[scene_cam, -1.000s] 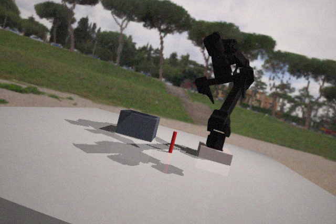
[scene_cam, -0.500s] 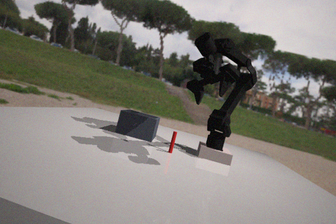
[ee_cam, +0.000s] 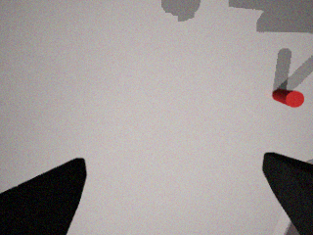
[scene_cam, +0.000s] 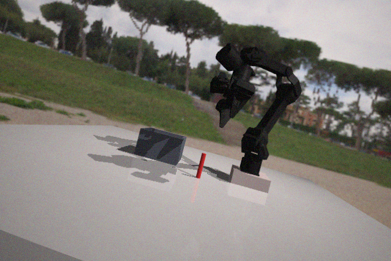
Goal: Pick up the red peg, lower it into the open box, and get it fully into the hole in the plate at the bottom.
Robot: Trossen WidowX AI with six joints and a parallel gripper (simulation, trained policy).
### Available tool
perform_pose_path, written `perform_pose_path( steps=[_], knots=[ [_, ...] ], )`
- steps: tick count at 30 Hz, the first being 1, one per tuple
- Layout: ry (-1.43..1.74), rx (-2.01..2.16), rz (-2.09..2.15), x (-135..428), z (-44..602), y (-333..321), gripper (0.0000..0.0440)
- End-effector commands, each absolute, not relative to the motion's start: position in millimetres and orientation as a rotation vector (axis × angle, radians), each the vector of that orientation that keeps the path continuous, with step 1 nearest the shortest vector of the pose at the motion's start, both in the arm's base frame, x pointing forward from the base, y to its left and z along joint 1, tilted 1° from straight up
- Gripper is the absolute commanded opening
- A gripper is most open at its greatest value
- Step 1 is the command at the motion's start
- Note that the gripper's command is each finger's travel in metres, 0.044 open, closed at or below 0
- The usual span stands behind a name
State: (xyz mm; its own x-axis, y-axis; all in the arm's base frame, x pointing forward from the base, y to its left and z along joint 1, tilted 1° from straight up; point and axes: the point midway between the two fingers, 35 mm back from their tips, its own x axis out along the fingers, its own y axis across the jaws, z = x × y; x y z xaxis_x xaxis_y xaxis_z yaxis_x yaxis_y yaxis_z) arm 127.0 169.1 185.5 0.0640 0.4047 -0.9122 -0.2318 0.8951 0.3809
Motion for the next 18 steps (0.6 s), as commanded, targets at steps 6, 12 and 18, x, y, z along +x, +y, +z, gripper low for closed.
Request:
perform_pose_path(
  steps=[6,12,18],
  knots=[
    [1.504,0.280,0.167,139.4,156.0,148.8,0.0440],
    [1.534,0.369,-0.042,145.0,134.8,137.3,0.0440],
    [1.542,0.460,-0.254,150.4,109.9,128.2,0.0440]
  ],
)
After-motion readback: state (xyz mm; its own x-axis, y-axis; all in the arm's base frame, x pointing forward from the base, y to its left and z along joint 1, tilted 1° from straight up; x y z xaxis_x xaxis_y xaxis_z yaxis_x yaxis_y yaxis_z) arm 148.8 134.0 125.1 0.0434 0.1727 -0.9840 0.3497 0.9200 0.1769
